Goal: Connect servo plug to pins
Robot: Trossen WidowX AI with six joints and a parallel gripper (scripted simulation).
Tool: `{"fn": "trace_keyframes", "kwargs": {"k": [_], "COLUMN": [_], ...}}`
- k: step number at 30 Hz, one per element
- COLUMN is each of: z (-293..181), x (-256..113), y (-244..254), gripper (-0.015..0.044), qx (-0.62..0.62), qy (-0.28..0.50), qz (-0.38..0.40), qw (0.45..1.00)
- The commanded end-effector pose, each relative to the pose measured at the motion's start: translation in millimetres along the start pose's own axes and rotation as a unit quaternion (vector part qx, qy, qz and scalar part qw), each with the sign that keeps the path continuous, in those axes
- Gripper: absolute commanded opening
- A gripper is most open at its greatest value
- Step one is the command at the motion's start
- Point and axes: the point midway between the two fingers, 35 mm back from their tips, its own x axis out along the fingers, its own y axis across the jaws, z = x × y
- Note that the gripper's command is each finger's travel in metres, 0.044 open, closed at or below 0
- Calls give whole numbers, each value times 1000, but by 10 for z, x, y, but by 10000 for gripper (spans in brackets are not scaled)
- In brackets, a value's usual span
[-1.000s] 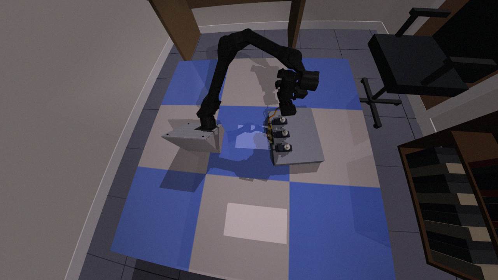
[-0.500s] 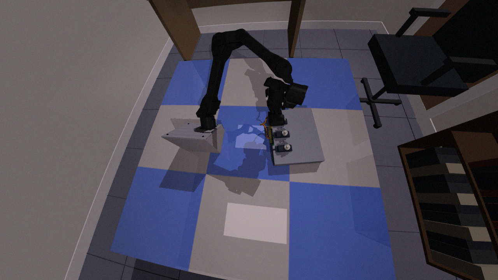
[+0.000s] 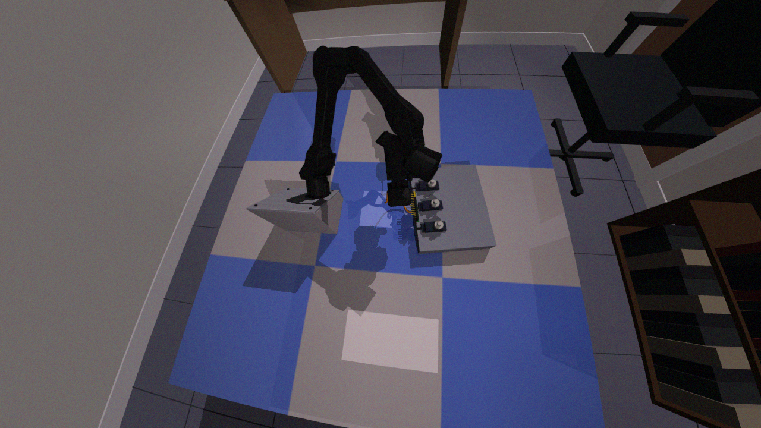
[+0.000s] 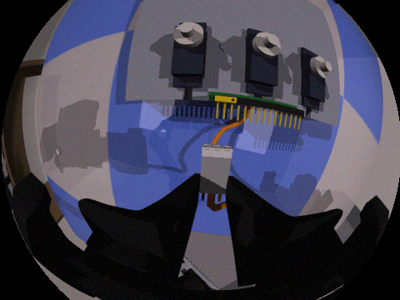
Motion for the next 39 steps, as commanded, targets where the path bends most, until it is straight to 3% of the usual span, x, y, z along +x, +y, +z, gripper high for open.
{"fn": "trace_keyframes", "kwargs": {"k": [1,15,39], "z": [-154,-269,125], "x": [10,420,423], "y": [-48,-71,-57], "gripper": [0,0,0], "qx": [-2,-2,-3], "qy": [-1,-1,-2], "qz": [-2,1,1], "qw": [1000,1000,1000]}}
